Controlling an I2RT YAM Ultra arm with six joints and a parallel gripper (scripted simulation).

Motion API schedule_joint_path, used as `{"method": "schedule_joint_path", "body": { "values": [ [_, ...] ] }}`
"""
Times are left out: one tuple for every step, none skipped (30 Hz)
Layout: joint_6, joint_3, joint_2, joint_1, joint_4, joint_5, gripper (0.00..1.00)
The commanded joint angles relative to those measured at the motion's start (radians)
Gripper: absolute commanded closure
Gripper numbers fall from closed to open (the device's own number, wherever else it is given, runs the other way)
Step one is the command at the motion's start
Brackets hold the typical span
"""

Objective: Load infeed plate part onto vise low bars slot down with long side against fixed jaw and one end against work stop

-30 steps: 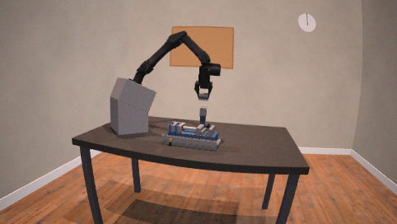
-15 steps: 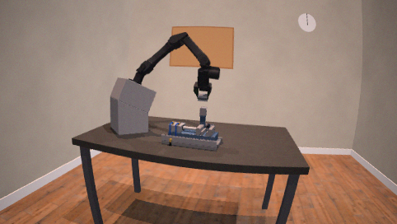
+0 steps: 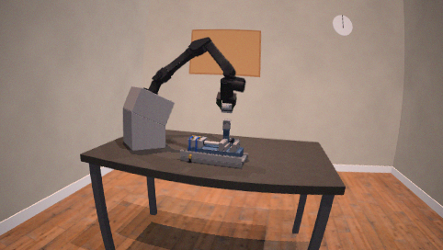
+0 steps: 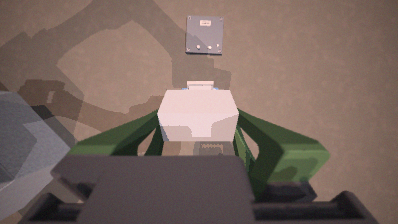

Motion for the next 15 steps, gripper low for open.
{"method": "schedule_joint_path", "body": {
  "values": [
    [-0.039, 0.038, 0.014, -0.022, -0.043, -0.086, 1.00],
    [-0.045, 0.041, 0.019, -0.024, -0.048, -0.094, 1.00],
    [-0.045, 0.041, 0.019, -0.024, -0.048, -0.094, 1.00],
    [-0.045, 0.041, 0.019, -0.024, -0.048, -0.094, 1.00],
    [-0.056, 0.047, 0.026, -0.026, -0.058, -0.103, 1.00],
    [-0.062, 0.050, 0.031, -0.028, -0.062, -0.110, 1.00],
    [-0.068, 0.053, 0.035, -0.029, -0.067, -0.117, 1.00],
    [-0.074, 0.055, 0.039, -0.031, -0.072, -0.124, 1.00],
    [-0.080, 0.058, 0.044, -0.032, -0.076, -0.131, 1.00],
    [-0.085, 0.061, 0.048, -0.034, -0.081, -0.137, 1.00],
    [-0.091, 0.064, 0.052, -0.035, -0.085, -0.143, 1.00],
    [-0.096, 0.066, 0.055, -0.036, -0.089, -0.149, 1.00],
    [-0.101, 0.069, 0.059, -0.037, -0.094, -0.153, 1.00],
    [-0.106, 0.072, 0.062, -0.038, -0.098, -0.158, 1.00],
    [-0.111, 0.074, 0.066, -0.039, -0.103, -0.162, 1.00]
  ]
}}
